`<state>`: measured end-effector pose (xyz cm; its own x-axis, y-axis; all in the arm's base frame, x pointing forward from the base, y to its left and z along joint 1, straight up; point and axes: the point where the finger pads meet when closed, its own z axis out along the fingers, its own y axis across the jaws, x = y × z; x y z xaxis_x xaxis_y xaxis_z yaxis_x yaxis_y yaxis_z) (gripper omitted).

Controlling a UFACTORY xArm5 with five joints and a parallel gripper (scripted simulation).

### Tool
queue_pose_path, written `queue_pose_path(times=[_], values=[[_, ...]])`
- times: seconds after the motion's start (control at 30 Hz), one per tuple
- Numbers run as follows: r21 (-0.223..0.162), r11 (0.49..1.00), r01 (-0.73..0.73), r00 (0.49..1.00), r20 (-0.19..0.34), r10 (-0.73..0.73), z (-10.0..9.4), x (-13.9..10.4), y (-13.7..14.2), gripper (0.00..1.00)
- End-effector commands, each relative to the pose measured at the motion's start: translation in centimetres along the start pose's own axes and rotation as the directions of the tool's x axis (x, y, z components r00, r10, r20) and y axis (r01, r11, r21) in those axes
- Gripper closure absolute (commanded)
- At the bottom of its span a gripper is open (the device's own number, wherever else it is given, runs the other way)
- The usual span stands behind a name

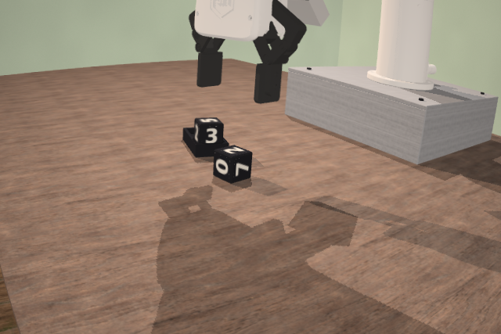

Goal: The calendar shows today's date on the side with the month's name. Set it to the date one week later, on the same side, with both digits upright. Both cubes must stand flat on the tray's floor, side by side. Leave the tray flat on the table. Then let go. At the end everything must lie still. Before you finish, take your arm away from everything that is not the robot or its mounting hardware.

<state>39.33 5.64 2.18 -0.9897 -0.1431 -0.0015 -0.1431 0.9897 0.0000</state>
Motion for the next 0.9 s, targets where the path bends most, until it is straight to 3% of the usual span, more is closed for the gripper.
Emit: queue_pose_path(times=[0.0,0.5,0.53,0.87], values=[[0.0,1.0,0.0,1.0,0.004,0.0,-0.1,-0.11,0.0,0.0],[0.0,1.0,-0.002,1.0,0.005,0.002,-0.34,0.12,-0.02,0.0],[0.0,1.0,-0.002,1.0,0.005,0.002,-0.34,0.12,-0.02,0.51],[0.0,1.0,-0.002,1.0,0.005,0.002,-0.34,0.12,-0.02,0.51]])
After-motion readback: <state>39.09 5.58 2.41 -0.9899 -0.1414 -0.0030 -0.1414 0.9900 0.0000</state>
